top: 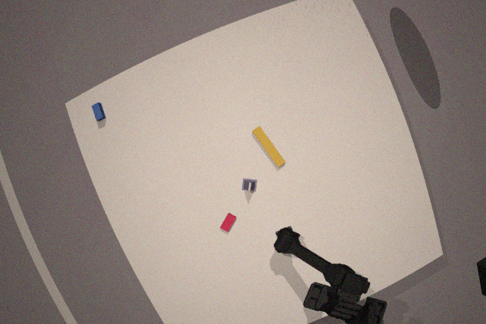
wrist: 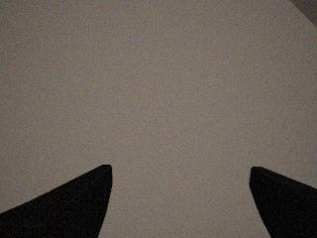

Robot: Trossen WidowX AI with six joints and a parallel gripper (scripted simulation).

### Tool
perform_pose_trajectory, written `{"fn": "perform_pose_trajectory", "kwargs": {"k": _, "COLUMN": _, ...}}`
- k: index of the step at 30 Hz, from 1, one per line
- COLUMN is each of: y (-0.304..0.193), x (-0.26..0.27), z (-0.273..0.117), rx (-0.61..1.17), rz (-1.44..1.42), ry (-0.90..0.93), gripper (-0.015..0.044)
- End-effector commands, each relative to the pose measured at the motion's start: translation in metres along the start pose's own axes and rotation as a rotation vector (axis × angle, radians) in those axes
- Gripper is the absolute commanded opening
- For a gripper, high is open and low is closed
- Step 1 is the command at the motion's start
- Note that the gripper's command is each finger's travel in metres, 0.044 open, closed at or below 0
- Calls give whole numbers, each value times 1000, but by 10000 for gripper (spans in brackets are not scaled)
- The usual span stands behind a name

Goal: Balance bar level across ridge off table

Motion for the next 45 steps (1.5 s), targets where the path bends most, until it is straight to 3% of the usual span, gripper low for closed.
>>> {"fn": "perform_pose_trajectory", "kwargs": {"k": 1, "y": 8, "x": -33, "z": 3, "rx": -51, "rz": -91, "ry": -63, "gripper": 315}}
{"fn": "perform_pose_trajectory", "kwargs": {"k": 26, "y": 74, "x": -217, "z": 27, "rx": -31, "rz": -959, "ry": -592, "gripper": 315}}
{"fn": "perform_pose_trajectory", "kwargs": {"k": 45, "y": 210, "x": -330, "z": -9, "rx": 113, "rz": -1540, "ry": -1259, "gripper": 315}}
Point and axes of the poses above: the point midway between the two fingers, 35 mm back from their tips, its own z axis out along the fingers, its own x axis across the jaws, y = z × x, the point moved 5 cm from there along -z, back along the fingers, and after that the axes turned 2 degrees about z, right-handed, at the moved point
